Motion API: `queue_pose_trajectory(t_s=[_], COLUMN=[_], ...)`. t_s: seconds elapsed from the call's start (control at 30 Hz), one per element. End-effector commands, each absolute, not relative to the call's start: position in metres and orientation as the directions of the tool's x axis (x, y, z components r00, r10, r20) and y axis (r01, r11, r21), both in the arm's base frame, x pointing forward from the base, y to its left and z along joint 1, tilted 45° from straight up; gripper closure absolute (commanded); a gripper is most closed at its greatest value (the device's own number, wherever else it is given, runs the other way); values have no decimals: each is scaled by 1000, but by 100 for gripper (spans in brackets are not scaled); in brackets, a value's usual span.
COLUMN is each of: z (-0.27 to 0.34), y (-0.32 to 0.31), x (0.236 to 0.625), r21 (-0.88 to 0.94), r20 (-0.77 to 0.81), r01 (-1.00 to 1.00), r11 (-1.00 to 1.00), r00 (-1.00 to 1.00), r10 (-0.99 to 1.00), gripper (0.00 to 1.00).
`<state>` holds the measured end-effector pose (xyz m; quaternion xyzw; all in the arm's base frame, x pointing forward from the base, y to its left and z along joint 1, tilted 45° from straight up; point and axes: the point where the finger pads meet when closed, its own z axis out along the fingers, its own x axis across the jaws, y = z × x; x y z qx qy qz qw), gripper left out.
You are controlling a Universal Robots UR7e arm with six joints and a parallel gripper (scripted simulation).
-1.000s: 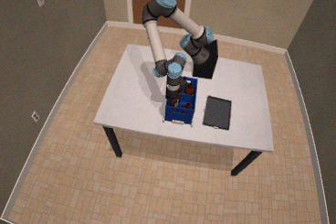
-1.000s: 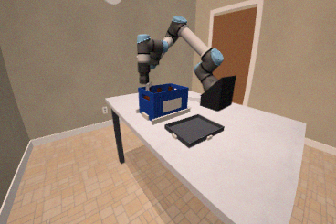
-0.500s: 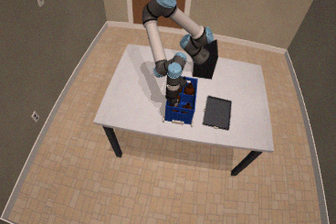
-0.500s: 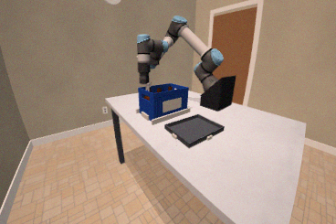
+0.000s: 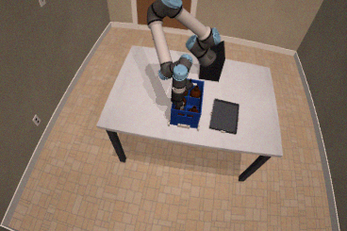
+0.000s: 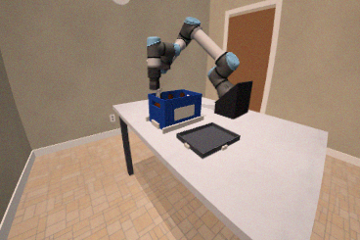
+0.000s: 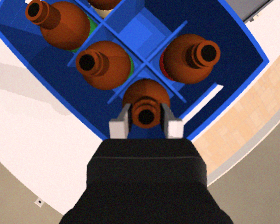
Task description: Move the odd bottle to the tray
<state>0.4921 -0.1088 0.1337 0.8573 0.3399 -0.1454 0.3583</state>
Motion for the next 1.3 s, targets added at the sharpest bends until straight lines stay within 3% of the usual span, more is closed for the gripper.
queue_pose_trajectory(t_s=[0.0,1.03,1.07,1.27], z=[132,132,132,132], y=[-109,-109,-109,-109], x=[491,491,491,491], r21=[513,513,513,513], r20=[-494,-494,-494,-494], r01=[688,688,688,688], r11=[-513,-513,-513,-513], r00=[725,725,725,725], r10=[479,479,479,479], gripper=[100,100,0,0])
